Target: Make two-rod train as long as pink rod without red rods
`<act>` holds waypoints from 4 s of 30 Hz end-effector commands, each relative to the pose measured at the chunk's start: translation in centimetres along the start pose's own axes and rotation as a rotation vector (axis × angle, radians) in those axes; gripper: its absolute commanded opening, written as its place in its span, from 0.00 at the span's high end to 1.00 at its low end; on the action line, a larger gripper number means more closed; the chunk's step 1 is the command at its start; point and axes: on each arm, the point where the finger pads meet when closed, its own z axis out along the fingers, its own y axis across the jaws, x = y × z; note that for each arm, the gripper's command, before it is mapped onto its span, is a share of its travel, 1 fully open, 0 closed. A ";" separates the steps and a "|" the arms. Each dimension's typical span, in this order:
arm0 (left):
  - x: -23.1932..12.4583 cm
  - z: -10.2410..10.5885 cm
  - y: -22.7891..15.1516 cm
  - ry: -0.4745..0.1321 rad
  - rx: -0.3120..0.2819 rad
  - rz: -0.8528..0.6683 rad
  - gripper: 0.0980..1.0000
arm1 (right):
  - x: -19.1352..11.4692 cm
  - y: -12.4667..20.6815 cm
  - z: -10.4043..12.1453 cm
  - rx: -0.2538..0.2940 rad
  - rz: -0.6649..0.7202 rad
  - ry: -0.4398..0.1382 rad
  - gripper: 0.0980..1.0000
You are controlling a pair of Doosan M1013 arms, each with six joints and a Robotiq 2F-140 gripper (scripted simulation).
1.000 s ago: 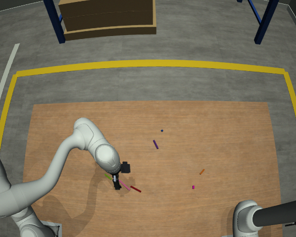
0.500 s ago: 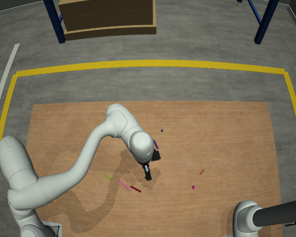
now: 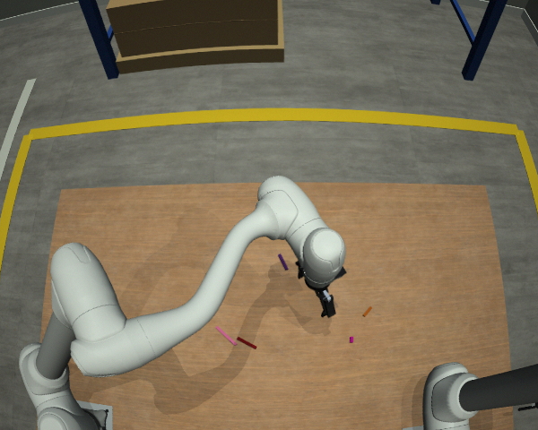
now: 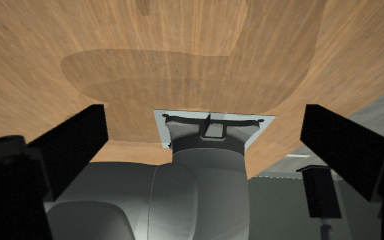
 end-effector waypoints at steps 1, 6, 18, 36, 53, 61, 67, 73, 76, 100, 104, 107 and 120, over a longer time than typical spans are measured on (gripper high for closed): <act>3.8 -0.1 1.9 -0.006 0.002 -0.064 0.00 | 0.0 0.0 0.0 0.000 0.000 0.001 0.00; 8.3 0.3 5.2 -0.006 0.003 -0.156 0.00 | 0.0 0.0 0.0 0.000 0.000 0.001 0.00; 14.9 1.9 12.4 -0.006 0.003 -0.338 0.00 | 0.0 0.0 0.0 0.000 0.000 0.001 0.00; 15.0 2.0 12.6 -0.006 0.003 -0.343 0.85 | 0.0 0.0 0.0 0.000 0.000 0.001 0.00; 15.0 2.0 12.6 -0.006 0.003 -0.343 0.85 | 0.0 0.0 0.0 0.000 0.000 0.001 0.00; 15.0 2.0 12.6 -0.006 0.003 -0.343 0.85 | 0.0 0.0 0.0 0.000 0.000 0.001 0.00; 15.0 2.2 12.6 -0.006 0.003 -0.343 0.85 | 0.0 0.0 0.0 0.000 0.000 0.001 0.00; 15.0 2.6 12.6 -0.006 0.003 -0.343 0.85 | 0.0 0.0 0.0 0.000 0.000 0.001 0.00; 15.0 2.7 12.6 -0.006 0.003 -0.343 0.85 | 0.0 0.0 0.0 0.000 0.000 0.001 0.00; 15.1 5.8 12.6 -0.006 0.003 -0.343 0.85 | 0.0 0.0 0.0 0.000 0.000 0.001 0.00; 15.1 6.3 12.6 -0.006 0.003 -0.343 0.85 | 0.0 0.0 0.0 0.000 0.000 0.001 0.00; 15.1 6.6 12.6 -0.006 0.003 -0.343 0.85 | 0.0 0.0 0.0 0.000 0.000 0.001 0.00; 15.1 7.2 12.6 -0.006 0.003 -0.343 0.85 | 0.0 0.0 0.0 0.000 0.000 0.001 0.00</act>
